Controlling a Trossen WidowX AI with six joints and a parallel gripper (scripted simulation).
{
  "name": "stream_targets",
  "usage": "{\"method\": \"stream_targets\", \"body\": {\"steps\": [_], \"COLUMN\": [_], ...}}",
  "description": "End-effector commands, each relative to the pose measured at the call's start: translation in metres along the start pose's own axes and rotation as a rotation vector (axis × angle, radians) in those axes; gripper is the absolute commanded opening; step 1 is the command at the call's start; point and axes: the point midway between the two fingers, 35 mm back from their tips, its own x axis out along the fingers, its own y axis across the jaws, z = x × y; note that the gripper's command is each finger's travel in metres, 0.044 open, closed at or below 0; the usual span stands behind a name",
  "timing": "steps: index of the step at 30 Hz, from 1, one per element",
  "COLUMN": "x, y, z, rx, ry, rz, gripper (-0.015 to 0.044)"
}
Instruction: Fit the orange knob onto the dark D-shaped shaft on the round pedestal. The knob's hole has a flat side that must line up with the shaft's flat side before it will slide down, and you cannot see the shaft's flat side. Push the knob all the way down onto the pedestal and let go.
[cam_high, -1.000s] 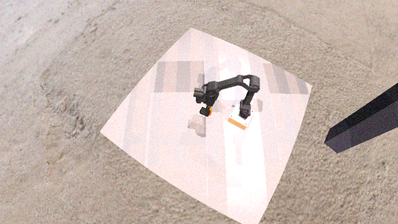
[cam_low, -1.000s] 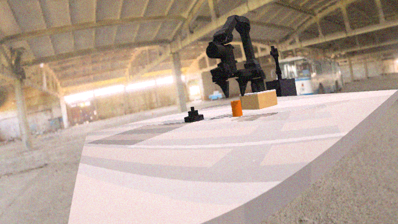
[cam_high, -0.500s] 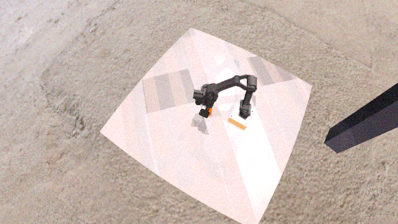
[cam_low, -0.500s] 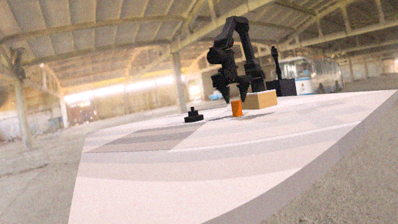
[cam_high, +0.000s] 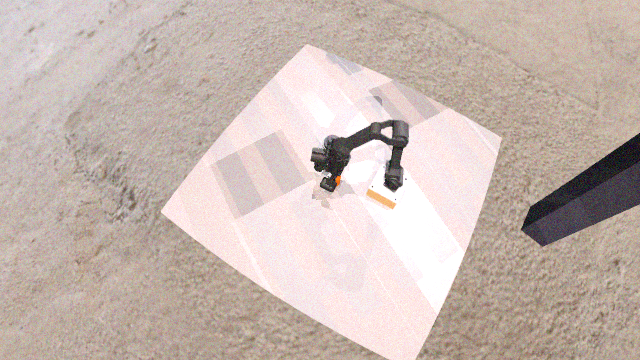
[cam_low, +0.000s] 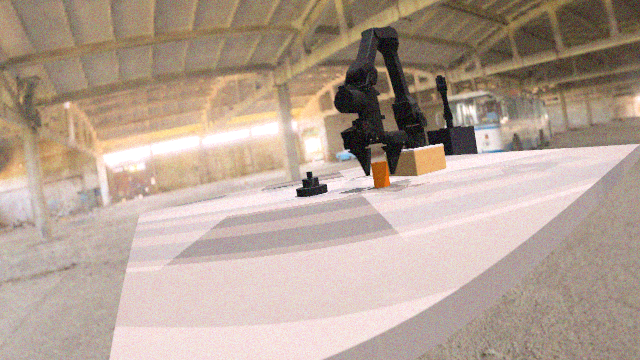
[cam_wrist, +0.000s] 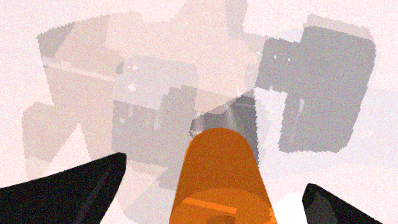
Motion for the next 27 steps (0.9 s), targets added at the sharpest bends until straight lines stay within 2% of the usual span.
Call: {"method": "stream_targets", "body": {"steps": [1,11,20,27], "x": [0.007,0.02,0.02,0.02], "y": [-0.002,-0.002,-0.002,-0.002], "z": [-0.003,-0.005,-0.005,-0.005], "rx": [0.0,0.0,0.0,0.0], "ry": [0.006,0.006,0.006,0.006], "rz": [-0.008,-0.008,-0.008,-0.008], "gripper": [0.044,0.044,0.0204,0.0157]}}
